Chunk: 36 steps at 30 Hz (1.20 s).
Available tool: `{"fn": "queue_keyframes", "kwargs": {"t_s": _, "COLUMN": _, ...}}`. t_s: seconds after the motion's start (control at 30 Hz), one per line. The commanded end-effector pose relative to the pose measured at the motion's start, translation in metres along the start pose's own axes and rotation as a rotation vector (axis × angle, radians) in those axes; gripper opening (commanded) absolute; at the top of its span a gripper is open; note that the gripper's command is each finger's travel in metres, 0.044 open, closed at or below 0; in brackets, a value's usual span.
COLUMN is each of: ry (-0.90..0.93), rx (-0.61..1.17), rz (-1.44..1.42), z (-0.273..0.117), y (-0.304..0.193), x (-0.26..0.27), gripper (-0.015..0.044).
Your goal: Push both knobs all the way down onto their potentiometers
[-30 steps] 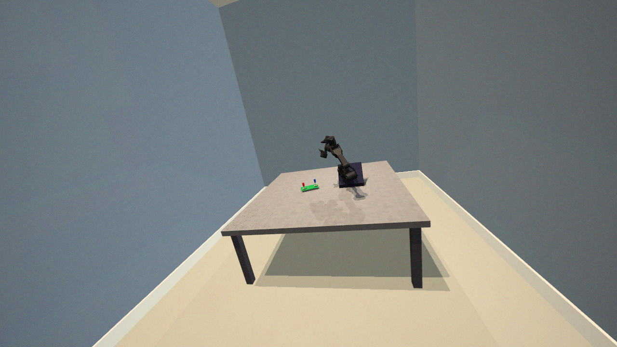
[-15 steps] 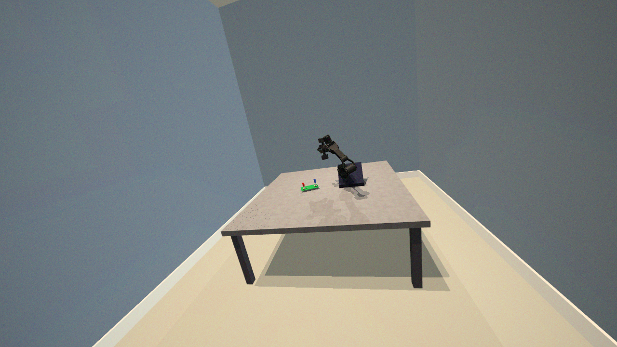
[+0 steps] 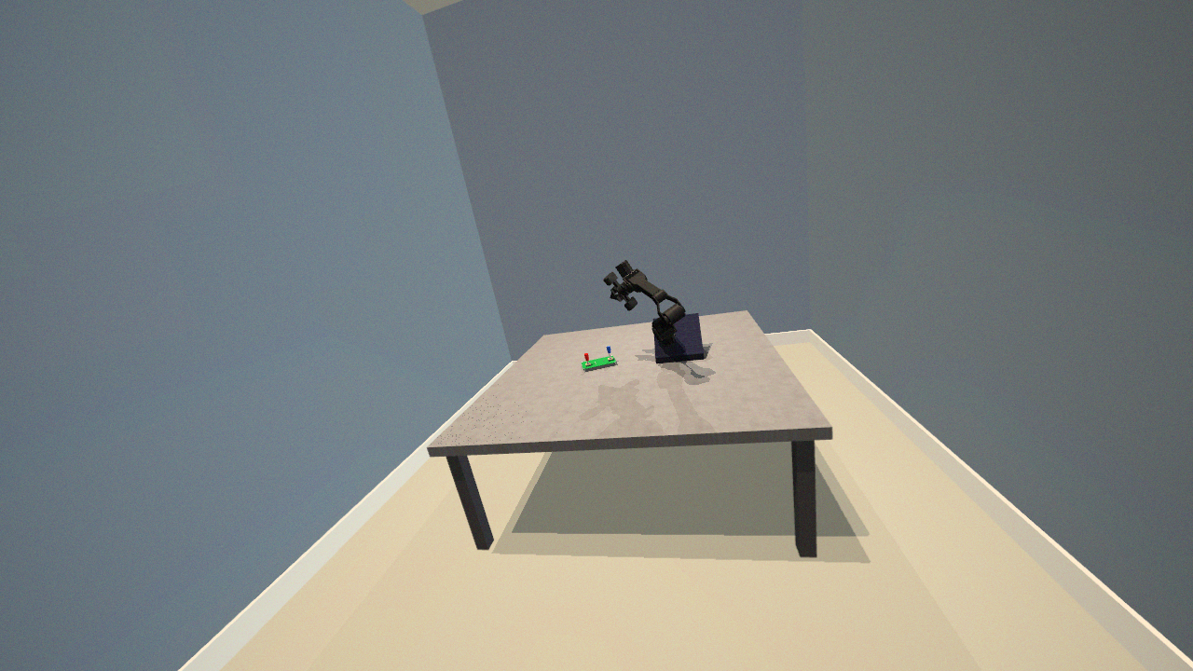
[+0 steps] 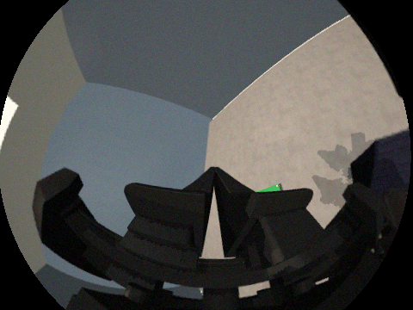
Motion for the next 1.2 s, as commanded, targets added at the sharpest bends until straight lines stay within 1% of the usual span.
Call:
{"fn": "queue_keyframes", "kwargs": {"t_s": 0.0, "ry": -0.051, "rx": 0.024, "rz": -0.103, "z": 0.006, "y": -0.004, "x": -0.001, "gripper": 0.0000}}
{"fn": "queue_keyframes", "kwargs": {"t_s": 0.57, "ry": -0.270, "rx": 0.183, "rz": -0.620, "z": 0.034, "y": -0.023, "x": -0.014, "gripper": 0.0000}}
{"fn": "queue_keyframes", "kwargs": {"t_s": 1.17, "ry": -0.440, "rx": 0.466, "rz": -1.146, "z": 0.062, "y": -0.046, "x": -0.035, "gripper": 0.0000}}
Point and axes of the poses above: the point midway between the two fingers, 35 mm back from their tips, its own z axis out along the fingers, its own x axis across the jaws, y = z × x, the point moved 4 cm from there along -z, back along the fingers, and after that the axes turned 11 degrees about z, right-handed, at the moved point
